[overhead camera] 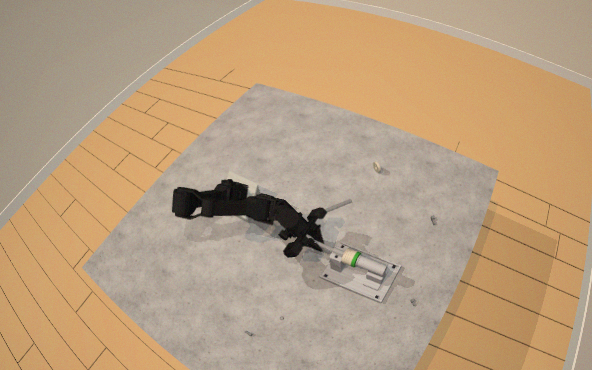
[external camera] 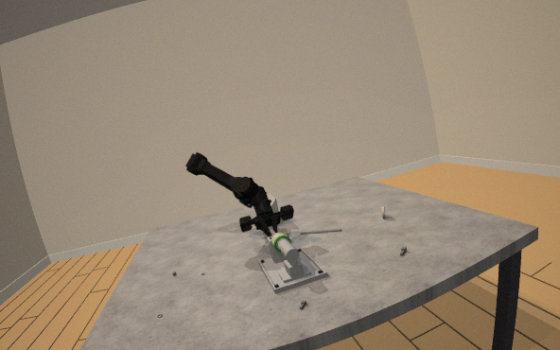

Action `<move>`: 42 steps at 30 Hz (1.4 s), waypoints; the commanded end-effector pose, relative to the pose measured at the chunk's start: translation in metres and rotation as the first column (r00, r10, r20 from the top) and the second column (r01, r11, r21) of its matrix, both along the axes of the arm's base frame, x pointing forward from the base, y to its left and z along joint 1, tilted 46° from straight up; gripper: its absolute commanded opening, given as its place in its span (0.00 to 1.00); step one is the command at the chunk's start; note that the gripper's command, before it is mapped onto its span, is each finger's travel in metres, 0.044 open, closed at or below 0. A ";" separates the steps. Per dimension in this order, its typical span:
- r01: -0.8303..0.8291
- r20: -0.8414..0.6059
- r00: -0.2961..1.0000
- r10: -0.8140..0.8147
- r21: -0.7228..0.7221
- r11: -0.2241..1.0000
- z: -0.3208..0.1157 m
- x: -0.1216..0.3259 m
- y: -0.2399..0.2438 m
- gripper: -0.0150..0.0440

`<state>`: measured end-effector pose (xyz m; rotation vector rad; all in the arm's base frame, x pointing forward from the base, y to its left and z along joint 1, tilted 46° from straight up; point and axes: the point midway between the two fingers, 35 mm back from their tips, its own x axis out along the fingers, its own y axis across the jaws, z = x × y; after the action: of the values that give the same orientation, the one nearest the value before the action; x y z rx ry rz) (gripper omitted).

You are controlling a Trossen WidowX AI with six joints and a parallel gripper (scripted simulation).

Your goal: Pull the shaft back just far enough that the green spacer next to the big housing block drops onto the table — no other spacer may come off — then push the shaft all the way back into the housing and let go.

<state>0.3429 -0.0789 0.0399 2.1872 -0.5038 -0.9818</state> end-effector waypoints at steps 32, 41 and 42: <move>0.003 0.003 1.000 -0.003 0.002 1.000 0.000 -0.005 0.000 0.25; 0.003 0.003 1.000 -0.003 0.002 1.000 0.000 -0.006 0.001 0.25; 0.003 0.003 1.000 -0.003 0.002 1.000 0.000 -0.006 0.001 0.25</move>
<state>0.3375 -0.0784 0.0399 2.1869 -0.5044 -0.9821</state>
